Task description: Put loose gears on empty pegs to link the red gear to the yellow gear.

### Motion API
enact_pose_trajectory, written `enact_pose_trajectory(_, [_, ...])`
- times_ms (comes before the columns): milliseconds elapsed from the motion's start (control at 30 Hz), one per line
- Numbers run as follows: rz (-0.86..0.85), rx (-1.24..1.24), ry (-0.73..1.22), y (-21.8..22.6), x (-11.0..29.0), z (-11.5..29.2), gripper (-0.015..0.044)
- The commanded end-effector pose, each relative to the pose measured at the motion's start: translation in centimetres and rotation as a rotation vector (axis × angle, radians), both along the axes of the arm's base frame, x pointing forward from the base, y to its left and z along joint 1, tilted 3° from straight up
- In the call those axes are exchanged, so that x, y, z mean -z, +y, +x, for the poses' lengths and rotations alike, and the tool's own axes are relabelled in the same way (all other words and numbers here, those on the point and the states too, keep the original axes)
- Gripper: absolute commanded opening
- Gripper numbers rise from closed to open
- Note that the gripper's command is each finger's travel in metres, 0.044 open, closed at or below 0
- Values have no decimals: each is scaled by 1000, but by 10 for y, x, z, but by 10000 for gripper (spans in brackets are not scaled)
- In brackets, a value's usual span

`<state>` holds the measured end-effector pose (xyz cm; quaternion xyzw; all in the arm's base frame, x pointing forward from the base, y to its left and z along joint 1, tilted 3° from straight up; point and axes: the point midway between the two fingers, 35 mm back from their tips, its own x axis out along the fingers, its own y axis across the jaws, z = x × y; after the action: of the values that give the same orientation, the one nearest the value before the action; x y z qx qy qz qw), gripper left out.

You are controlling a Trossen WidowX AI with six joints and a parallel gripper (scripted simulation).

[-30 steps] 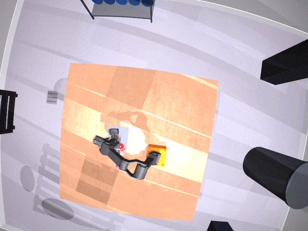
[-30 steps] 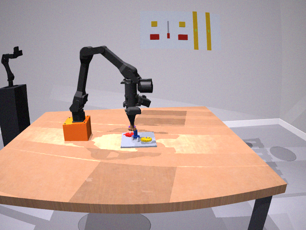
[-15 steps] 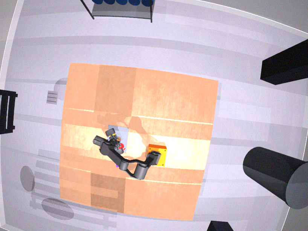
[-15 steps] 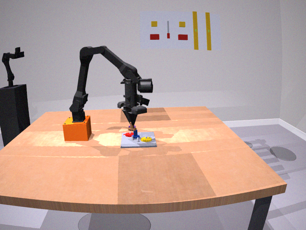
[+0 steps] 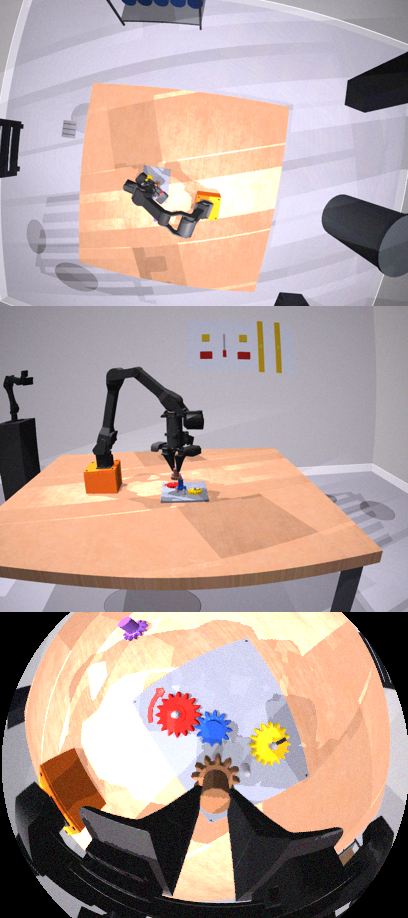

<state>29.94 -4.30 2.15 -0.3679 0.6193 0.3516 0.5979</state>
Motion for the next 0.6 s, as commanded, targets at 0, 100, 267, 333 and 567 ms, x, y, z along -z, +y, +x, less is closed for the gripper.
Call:
enact_pose_trajectory(0, [-3,-100,4,-1,0,0,0])
enact_pose_trajectory(100, [-3,-105,5,-1,0,0,0])
enact_pose_trajectory(267, [-3,-117,5,-1,0,0,0])
enact_pose_trajectory(333, [-3,-145,6,-1,1,0,0])
enact_pose_trajectory(567, [0,-316,13,-1,8,0,0])
